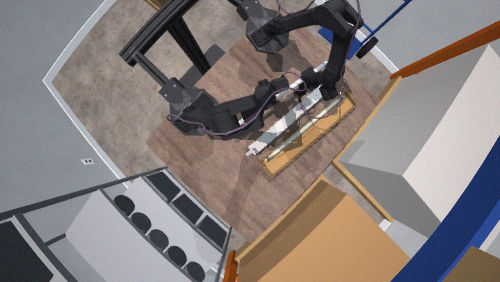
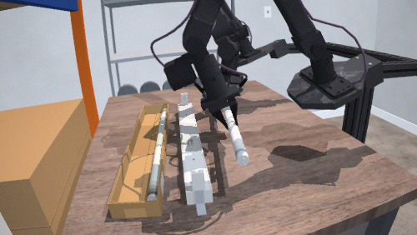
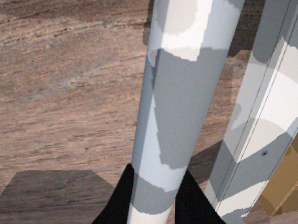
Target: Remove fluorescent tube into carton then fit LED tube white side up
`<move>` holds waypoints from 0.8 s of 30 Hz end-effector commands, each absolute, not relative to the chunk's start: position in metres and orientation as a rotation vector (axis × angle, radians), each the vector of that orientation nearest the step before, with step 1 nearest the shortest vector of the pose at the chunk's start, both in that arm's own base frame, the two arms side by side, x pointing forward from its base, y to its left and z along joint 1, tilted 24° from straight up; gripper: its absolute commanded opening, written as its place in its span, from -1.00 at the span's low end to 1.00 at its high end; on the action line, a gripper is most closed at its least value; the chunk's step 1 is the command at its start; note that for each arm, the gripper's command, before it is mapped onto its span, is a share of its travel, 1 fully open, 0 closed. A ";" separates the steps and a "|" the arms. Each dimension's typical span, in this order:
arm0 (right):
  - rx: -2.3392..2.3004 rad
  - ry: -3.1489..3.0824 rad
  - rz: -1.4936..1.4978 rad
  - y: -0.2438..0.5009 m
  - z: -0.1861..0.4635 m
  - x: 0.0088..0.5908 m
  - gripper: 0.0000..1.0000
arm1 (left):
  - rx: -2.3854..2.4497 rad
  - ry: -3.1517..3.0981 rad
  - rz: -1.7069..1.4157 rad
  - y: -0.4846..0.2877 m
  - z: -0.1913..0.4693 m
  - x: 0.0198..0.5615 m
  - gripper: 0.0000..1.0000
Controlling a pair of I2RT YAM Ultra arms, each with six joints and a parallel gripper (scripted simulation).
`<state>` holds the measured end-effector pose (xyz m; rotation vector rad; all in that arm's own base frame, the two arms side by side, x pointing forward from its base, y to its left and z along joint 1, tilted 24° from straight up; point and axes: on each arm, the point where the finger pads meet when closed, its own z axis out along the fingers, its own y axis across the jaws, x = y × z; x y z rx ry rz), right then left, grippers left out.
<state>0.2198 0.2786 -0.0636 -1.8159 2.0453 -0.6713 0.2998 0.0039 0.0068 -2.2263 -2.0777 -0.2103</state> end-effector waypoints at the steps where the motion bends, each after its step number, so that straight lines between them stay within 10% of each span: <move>1: -1.806 1.978 -0.597 0.308 -0.041 0.222 -0.78 | -2.233 -2.061 -0.170 -0.005 0.009 0.301 -0.78; 24: -1.780 1.978 -0.586 0.306 -0.034 0.241 -0.78 | -2.233 -2.068 -0.159 -0.007 0.012 0.308 -0.78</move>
